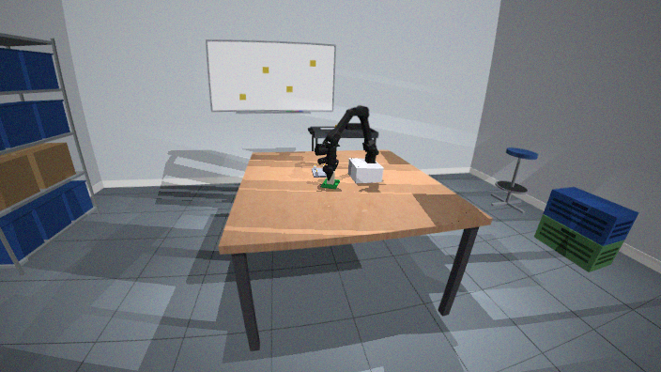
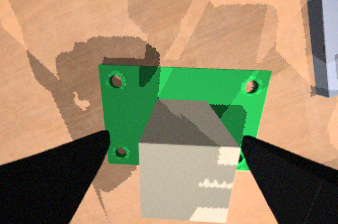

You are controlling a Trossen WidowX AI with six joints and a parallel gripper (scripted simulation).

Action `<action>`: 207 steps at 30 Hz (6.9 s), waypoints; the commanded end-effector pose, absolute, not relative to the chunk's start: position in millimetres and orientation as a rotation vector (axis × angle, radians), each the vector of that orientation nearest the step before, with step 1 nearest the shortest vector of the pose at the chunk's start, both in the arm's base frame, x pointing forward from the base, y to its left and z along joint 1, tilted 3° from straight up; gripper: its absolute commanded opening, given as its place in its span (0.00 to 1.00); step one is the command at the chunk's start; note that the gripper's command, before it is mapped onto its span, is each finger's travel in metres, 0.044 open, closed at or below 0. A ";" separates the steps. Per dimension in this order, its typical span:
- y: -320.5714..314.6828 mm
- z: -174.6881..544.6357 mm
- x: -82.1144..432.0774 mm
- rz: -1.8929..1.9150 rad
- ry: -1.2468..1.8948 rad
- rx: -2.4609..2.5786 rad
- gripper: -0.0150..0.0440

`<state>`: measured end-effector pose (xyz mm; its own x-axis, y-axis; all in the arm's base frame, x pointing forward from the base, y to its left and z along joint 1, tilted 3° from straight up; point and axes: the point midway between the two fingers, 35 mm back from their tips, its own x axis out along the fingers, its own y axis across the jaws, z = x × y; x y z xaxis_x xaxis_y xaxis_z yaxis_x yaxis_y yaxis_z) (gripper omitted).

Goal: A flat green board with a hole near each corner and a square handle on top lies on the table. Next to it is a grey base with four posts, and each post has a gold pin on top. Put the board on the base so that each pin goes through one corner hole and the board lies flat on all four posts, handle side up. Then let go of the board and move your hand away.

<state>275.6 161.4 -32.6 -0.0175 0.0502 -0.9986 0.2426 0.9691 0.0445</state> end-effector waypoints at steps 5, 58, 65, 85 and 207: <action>158.5 -43.3 271.3 -0.170 1.596 0.222 0.96; 159.5 30.2 276.7 -0.162 1.590 0.223 0.25; 157.0 44.0 275.0 -0.170 1.595 0.222 0.25; 120.8 43.1 299.4 -0.101 1.595 0.151 0.25; -29.0 4.1 339.0 0.140 1.586 -0.096 0.25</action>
